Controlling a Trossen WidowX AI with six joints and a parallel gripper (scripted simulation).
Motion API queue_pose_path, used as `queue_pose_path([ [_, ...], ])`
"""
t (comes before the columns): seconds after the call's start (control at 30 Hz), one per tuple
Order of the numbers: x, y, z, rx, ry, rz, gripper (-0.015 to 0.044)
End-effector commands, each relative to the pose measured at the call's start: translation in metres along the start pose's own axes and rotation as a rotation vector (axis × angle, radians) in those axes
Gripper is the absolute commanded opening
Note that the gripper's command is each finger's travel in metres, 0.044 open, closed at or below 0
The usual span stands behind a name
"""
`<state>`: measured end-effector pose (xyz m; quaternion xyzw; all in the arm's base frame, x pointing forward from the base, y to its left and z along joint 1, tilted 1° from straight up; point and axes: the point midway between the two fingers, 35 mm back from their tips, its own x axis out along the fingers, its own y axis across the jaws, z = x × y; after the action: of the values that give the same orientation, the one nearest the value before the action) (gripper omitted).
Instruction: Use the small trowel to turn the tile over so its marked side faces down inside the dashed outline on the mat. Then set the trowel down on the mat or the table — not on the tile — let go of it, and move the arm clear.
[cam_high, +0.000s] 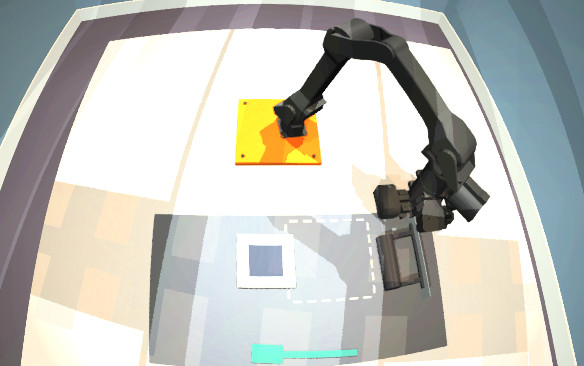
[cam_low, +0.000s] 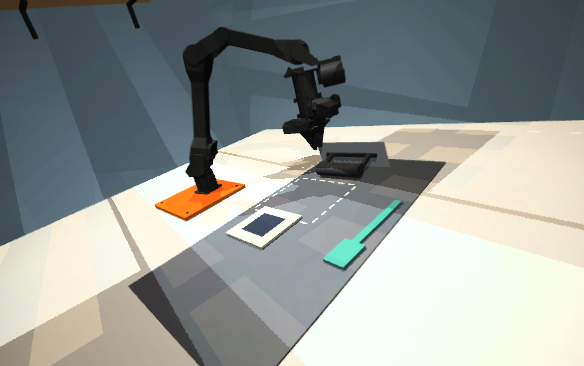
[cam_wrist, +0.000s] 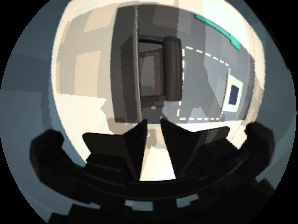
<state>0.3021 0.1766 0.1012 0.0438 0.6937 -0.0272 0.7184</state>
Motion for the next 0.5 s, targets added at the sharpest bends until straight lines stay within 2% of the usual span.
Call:
queue_pose_path([
  [0.0, 0.002, 0.011, 0.0, 0.001, 0.004, 0.003, 0.01],
  [0.47, 0.001, 0.038, 0.0, 0.001, 0.004, 0.005, 0.01],
])
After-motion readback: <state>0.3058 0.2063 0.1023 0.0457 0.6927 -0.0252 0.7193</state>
